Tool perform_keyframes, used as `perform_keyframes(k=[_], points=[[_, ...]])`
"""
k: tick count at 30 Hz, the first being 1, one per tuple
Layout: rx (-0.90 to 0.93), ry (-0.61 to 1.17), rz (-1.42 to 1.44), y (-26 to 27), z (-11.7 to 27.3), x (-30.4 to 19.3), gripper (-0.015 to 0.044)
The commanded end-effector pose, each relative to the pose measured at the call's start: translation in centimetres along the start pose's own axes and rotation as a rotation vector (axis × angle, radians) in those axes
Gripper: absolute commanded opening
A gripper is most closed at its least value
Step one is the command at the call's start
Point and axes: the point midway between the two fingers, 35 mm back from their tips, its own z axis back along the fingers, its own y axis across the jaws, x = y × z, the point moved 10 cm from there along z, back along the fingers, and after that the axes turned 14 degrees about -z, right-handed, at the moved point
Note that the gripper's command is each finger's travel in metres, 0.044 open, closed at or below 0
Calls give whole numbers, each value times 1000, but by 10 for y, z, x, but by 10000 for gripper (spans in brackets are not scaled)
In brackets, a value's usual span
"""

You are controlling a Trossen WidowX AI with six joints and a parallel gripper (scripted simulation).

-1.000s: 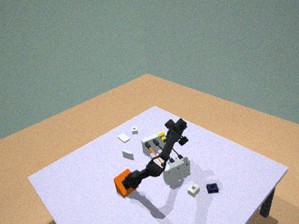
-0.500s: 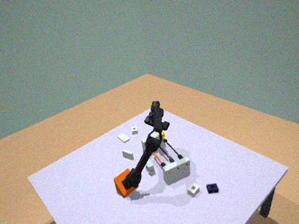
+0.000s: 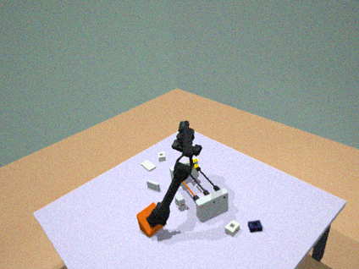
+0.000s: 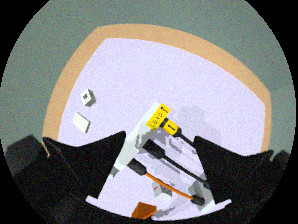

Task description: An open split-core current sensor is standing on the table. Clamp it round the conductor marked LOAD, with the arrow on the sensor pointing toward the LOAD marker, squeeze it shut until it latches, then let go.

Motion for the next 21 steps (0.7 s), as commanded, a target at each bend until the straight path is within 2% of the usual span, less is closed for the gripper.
perform_keyframes(k=[1,8,21], points=[[-3,0,-2,0,0,0,440],[-4,13,-21,-3,1,-5,440],[-116,266,-405,-77,15,-125,440]])
